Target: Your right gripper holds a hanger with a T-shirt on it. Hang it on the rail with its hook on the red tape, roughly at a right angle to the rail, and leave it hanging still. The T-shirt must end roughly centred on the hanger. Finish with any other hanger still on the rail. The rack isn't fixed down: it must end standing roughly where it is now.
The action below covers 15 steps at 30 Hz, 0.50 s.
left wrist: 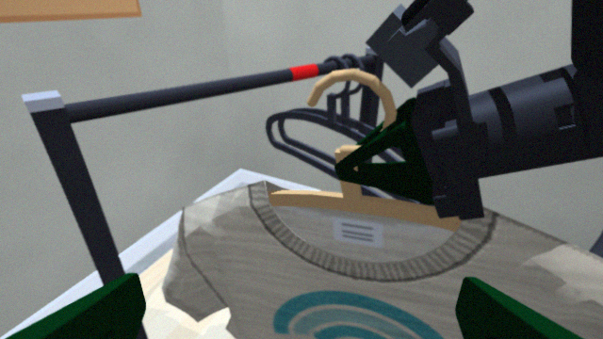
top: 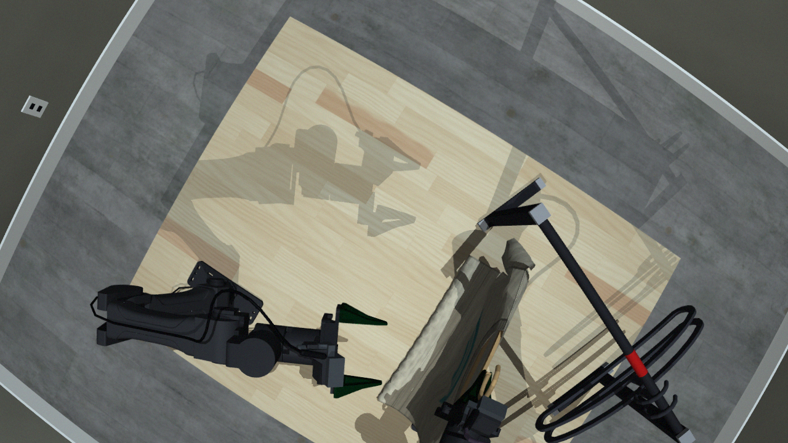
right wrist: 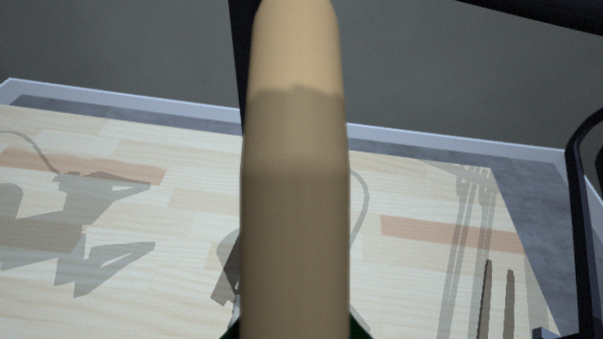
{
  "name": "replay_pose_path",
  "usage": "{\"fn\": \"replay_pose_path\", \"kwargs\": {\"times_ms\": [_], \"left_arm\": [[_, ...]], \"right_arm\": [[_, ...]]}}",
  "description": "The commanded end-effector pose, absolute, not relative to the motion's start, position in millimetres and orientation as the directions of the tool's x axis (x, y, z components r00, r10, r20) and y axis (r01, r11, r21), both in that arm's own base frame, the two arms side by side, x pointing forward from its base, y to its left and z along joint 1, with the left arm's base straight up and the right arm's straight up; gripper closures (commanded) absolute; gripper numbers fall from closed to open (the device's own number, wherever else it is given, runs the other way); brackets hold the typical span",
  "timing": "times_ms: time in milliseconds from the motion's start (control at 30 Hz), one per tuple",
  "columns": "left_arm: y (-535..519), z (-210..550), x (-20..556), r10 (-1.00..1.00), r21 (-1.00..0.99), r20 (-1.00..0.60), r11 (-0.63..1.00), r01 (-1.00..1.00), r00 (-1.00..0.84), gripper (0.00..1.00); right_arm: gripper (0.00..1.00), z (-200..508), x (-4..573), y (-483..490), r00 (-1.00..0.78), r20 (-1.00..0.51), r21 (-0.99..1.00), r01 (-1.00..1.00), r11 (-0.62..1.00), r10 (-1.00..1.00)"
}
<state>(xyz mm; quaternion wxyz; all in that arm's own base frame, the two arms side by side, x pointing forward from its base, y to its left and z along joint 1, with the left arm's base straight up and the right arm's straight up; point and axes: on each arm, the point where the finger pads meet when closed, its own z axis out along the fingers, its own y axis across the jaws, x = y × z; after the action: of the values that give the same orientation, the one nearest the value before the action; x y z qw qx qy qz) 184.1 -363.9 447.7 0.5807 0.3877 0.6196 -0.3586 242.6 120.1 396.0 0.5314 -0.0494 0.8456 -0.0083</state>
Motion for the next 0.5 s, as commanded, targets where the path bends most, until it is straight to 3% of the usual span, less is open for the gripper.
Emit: {"fn": "replay_pose_path", "kwargs": {"times_ms": [0, 467], "left_arm": [[-360, 476, 178, 0.008, 0.011, -1.0, 0.43, 0.903, 0.009, 0.0], [-360, 476, 178, 0.008, 0.011, -1.0, 0.43, 0.903, 0.009, 0.0]], "right_arm": [[0.99, 402, 262, 117, -0.396, -0.917, -0.015, -0.061, 0.998, -0.038], [0.99, 386, 335, 10, -0.342, -0.936, 0.009, 0.223, 0.975, 0.087]]}}
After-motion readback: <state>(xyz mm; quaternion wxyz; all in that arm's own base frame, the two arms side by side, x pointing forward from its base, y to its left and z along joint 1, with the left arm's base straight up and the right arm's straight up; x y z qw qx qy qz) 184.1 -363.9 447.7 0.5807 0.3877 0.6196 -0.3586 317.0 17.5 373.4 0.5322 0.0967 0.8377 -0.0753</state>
